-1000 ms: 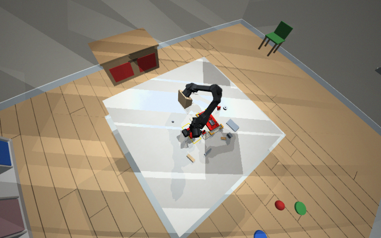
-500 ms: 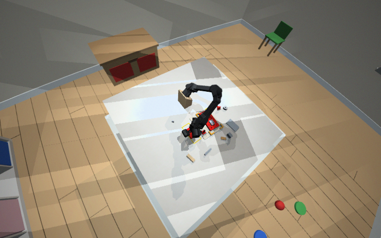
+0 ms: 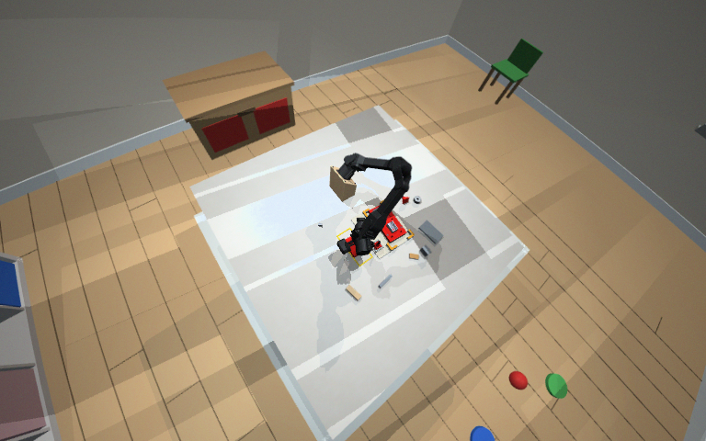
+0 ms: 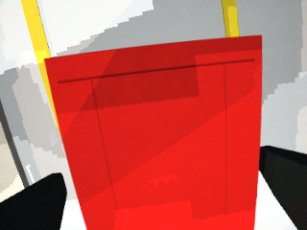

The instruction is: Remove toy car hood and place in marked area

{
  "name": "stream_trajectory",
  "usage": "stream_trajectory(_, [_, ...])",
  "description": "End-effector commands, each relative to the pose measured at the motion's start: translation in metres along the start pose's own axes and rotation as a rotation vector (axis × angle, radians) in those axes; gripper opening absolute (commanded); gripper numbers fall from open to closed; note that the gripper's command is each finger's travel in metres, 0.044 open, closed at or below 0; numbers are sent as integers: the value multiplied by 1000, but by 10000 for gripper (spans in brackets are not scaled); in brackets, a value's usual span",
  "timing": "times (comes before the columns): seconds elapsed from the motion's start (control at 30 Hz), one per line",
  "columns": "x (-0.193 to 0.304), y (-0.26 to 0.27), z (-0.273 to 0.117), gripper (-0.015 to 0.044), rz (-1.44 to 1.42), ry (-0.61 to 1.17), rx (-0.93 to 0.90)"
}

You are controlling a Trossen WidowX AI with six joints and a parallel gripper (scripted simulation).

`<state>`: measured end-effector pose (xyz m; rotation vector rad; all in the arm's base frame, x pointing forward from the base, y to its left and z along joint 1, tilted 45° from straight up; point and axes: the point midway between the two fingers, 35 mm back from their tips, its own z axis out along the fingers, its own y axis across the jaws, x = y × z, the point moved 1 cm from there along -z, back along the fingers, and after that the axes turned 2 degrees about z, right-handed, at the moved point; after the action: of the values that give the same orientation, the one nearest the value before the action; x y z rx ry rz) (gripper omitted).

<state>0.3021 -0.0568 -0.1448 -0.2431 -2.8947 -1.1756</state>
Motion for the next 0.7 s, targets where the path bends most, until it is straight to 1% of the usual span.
stream_trajectory(0.0, [-3, -2, -20, 440, -5, -8, 5])
stream_trajectory(0.17, [-1, -2, -68, 440, -5, -9, -1])
stream_trajectory(0.67, [-1, -2, -70, 440, -5, -9, -2])
